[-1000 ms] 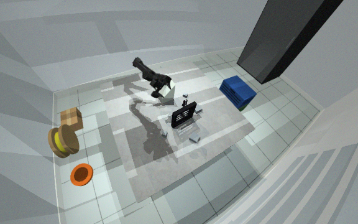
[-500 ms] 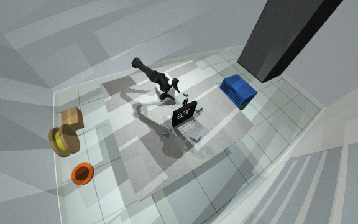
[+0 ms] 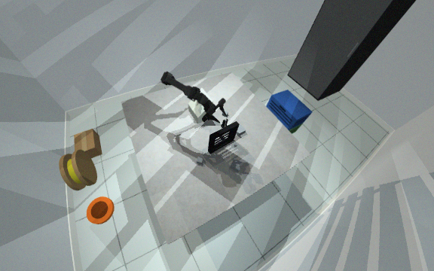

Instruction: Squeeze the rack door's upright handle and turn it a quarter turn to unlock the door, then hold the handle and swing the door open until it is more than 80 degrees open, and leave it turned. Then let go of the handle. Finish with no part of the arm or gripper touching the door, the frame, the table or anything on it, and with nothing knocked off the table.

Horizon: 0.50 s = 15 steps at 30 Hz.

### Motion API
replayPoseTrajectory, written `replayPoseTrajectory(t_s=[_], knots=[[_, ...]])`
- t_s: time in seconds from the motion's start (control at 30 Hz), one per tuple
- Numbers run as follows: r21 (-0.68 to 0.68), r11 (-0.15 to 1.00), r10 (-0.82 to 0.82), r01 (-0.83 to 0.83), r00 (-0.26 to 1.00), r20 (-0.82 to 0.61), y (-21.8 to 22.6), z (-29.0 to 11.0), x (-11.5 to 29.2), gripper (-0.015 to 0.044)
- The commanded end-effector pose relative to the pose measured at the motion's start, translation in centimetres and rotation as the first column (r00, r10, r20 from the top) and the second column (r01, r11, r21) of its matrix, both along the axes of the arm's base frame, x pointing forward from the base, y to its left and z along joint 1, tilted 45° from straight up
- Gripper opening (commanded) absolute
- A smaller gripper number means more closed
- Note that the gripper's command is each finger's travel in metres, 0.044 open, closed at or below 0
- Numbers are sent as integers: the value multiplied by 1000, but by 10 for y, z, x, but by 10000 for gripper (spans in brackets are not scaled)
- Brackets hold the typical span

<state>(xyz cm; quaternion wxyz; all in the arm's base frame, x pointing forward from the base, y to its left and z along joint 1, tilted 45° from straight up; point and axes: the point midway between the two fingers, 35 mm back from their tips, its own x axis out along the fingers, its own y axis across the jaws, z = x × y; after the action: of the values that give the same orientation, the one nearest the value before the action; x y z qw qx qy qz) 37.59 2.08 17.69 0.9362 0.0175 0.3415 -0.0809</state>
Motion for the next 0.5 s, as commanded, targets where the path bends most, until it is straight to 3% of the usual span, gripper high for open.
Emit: replayPoseTrajectory(t_s=[0.0, 0.47], knots=[[-15, 1000, -28, 26, 996, -85, 3, -13, 2, 288], [-142, 986, -139, 91, 914, -381, 11, -64, -5, 288]])
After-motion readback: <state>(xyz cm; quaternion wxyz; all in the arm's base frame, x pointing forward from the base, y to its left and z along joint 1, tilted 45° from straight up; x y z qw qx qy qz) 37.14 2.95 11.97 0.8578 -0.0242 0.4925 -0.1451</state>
